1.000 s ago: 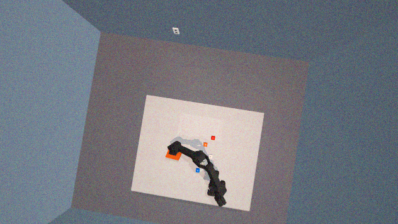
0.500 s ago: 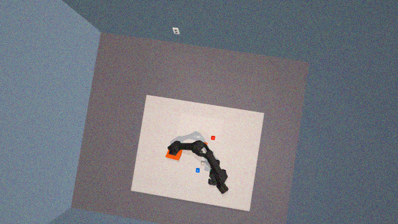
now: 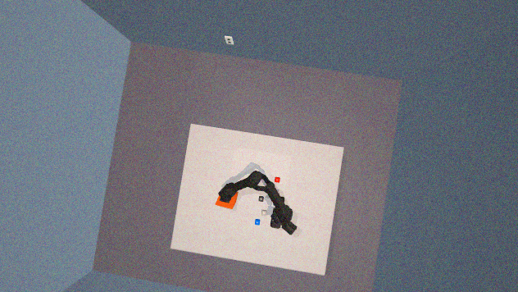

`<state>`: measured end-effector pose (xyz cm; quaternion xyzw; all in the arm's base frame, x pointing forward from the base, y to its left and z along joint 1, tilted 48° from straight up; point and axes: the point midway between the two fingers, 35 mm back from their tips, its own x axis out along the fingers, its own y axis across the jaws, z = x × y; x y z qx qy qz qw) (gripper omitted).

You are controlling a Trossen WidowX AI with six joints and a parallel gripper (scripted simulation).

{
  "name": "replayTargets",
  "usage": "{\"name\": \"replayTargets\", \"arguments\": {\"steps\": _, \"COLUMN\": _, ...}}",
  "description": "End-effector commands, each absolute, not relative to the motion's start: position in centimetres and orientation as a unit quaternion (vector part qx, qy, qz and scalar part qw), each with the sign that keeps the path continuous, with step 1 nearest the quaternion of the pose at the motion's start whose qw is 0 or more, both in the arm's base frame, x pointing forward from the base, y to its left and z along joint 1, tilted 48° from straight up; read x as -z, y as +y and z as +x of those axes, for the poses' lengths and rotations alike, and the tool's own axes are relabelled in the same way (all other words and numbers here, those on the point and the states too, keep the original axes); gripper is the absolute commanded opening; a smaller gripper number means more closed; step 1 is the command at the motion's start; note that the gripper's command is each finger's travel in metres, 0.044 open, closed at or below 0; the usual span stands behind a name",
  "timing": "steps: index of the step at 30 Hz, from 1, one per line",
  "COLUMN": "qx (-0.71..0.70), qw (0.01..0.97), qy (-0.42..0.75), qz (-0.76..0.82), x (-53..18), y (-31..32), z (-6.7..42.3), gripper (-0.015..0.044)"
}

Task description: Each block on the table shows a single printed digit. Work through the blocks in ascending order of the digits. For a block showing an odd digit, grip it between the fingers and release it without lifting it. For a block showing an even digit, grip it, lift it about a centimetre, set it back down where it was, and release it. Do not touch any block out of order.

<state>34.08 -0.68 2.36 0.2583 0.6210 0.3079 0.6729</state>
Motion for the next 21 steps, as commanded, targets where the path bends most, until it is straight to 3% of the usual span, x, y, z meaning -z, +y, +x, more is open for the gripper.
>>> {"name": "replayTargets", "arguments": {"steps": 1, "qx": -0.314, "qw": 0.666, "qy": 0.624, "qz": 0.262, "x": -0.3, "y": 2.4, "z": 33.6, "gripper": 0.033}}
{"name": "replayTargets", "arguments": {"steps": 4, "qx": -0.314, "qw": 0.666, "qy": 0.624, "qz": 0.262, "x": -0.2, "y": 2.4, "z": 33.6, "gripper": 0.04}}
{"name": "replayTargets", "arguments": {"steps": 21, "qx": -0.314, "qw": 0.666, "qy": 0.623, "qz": 0.262, "x": 1.5, "y": 4.3, "z": 33.7, "gripper": 0.04}}
